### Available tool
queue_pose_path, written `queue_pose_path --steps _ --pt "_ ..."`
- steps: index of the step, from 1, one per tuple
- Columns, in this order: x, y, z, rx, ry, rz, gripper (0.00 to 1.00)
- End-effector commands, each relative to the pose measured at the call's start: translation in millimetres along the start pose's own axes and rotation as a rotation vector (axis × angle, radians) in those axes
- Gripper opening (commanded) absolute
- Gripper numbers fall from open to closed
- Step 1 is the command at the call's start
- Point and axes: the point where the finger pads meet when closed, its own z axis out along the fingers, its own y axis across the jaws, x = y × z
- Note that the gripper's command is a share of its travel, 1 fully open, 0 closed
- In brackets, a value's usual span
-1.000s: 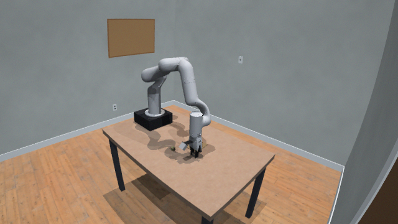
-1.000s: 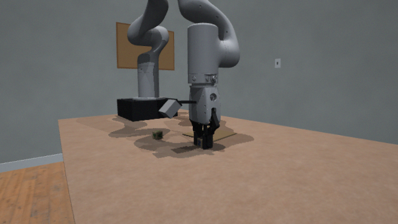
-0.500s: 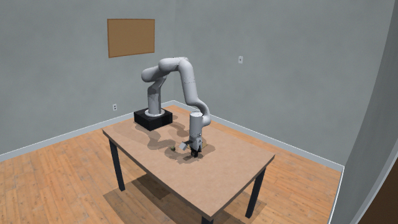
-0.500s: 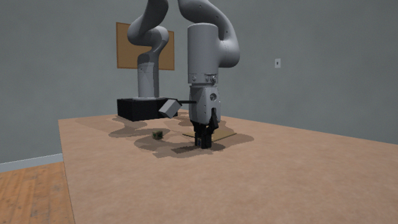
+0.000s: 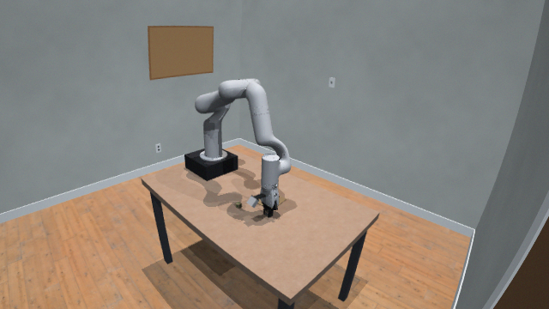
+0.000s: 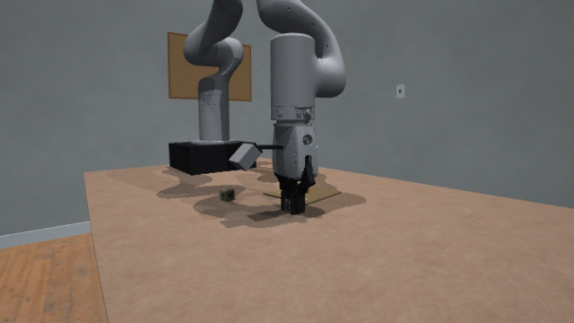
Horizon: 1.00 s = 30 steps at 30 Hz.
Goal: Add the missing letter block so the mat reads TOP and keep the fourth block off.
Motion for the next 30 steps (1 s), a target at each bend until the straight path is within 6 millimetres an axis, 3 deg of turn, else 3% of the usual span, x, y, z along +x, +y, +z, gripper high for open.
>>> queue_pose_path --steps 1,17,22,24,30 --pt "0 -1 -1 0.002 0.000 0.000 0.21" --pt "0 -1 -4 0.002 0.000 0.000 0.21" --pt "0 -1 -27 0.002 0.000 0.000 0.21" --pt "0 -1 -27 0.002 0.000 0.000 0.21" --pt "0 -1 -72 0.002 0.000 0.000 0.21"
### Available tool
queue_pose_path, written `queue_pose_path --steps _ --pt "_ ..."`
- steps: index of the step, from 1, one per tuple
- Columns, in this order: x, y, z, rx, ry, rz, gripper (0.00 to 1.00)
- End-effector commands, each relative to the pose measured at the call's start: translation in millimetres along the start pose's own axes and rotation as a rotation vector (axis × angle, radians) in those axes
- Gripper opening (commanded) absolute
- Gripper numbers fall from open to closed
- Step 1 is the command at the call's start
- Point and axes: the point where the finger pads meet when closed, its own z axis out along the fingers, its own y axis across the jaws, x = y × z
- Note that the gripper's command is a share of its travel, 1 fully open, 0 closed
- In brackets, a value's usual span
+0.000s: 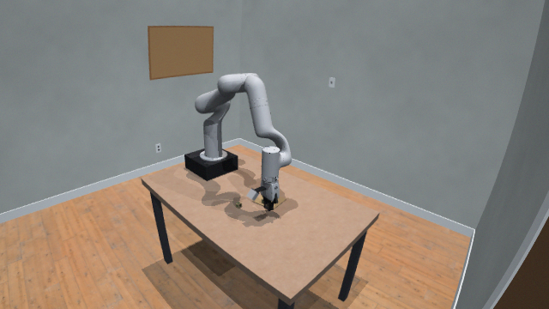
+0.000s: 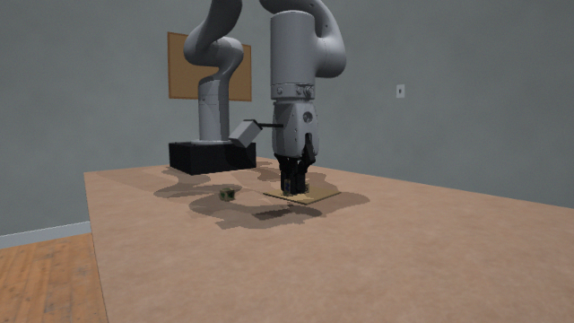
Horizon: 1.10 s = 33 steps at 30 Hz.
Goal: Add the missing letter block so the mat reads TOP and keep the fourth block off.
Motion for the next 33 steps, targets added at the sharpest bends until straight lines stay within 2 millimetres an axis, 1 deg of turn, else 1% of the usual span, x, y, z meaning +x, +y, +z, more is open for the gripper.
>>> queue_pose_path --steps 1,4,6,18,19,21,23,26,28,29,33 --pt "0 -1 -39 0.003 0.000 0.000 0.21" --pt "0 -1 -54 0.003 0.000 0.000 0.21" --pt "0 -1 -59 0.003 0.000 0.000 0.21" --pt "-2 0 -61 0.003 0.000 -0.001 0.21" --pt "-12 6 -61 0.003 0.000 -0.006 0.21" --pt "-54 30 -62 0.003 0.000 -0.028 0.21" --pt "-63 37 -62 0.003 0.000 -0.033 0.21" --pt "-88 56 -63 0.003 0.000 -0.047 0.21" --pt "-88 56 -63 0.003 0.000 -0.047 0.21" --pt "-110 76 -64 0.003 0.000 -0.061 0.21" --pt "-134 101 -65 0.003 0.000 -0.077 0.21"
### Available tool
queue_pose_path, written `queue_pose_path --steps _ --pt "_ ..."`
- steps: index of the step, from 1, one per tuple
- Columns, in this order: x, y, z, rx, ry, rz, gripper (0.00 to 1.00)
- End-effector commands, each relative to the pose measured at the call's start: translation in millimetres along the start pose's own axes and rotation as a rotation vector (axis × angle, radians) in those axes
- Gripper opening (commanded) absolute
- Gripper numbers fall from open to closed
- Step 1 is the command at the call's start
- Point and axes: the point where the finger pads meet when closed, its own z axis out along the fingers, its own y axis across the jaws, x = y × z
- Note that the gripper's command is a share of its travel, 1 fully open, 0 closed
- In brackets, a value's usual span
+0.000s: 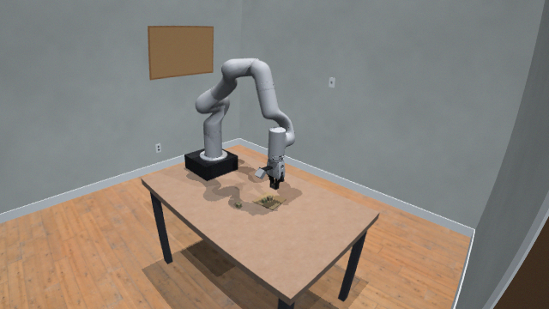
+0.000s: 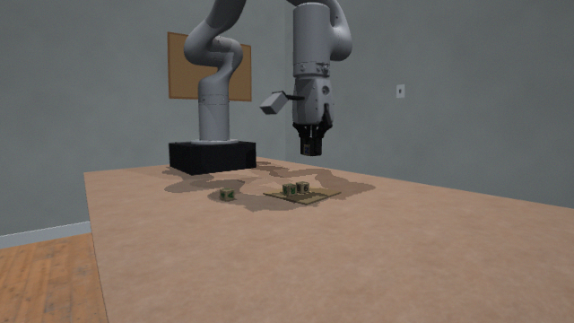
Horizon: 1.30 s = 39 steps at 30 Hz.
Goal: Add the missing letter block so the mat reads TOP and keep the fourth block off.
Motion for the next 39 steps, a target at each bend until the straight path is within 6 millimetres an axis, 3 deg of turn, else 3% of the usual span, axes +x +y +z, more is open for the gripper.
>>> queue_pose_path --steps 1,20,29,39 --pt "-44 35 -4 0.010 0.004 -0.023 0.21" --pt "-45 37 1 0.010 0.004 -0.024 0.21" --pt "-45 36 25 0.010 0.004 -0.024 0.21" --pt "-45 36 72 0.010 0.004 -0.024 0.21"
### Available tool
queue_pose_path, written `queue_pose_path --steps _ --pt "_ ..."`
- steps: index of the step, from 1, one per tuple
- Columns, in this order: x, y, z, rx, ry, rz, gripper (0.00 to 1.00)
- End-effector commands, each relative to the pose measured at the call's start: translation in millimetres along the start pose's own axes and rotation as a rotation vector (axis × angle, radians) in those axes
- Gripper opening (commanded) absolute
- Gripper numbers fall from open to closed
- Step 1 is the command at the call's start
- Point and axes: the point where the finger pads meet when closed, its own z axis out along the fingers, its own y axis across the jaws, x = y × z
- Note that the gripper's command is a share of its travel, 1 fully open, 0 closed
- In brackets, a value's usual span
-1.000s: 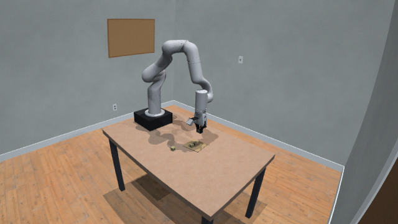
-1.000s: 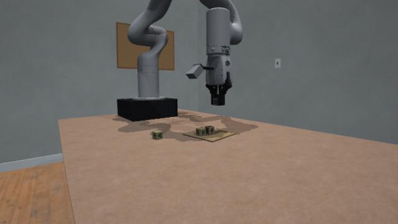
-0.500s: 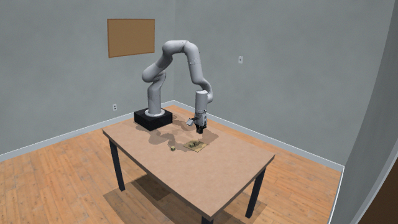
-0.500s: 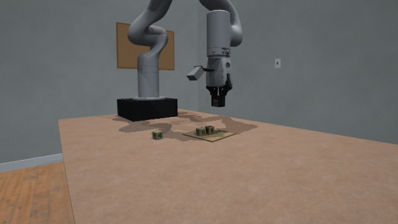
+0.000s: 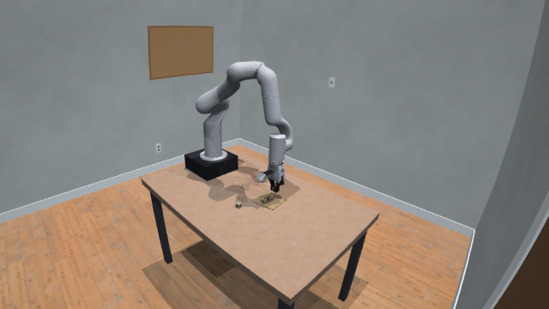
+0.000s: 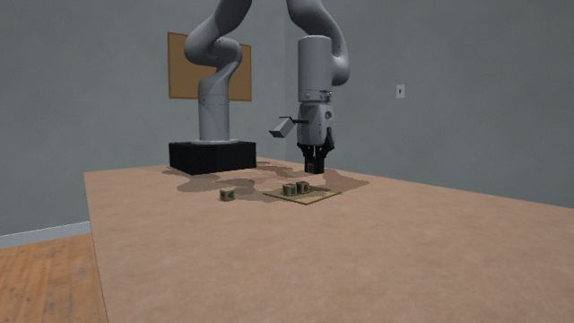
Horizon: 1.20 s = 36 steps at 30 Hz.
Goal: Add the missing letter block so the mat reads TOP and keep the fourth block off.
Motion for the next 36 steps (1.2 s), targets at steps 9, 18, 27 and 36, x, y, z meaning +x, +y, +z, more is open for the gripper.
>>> queue_pose_path --steps 9,18,27,36 --pt "0 -2 37 0.002 0.000 0.000 0.21" --pt "0 -2 39 0.002 0.000 0.000 0.21" --pt "0 -2 39 0.002 0.000 0.000 0.21" --pt "0 -2 39 0.002 0.000 0.000 0.21"
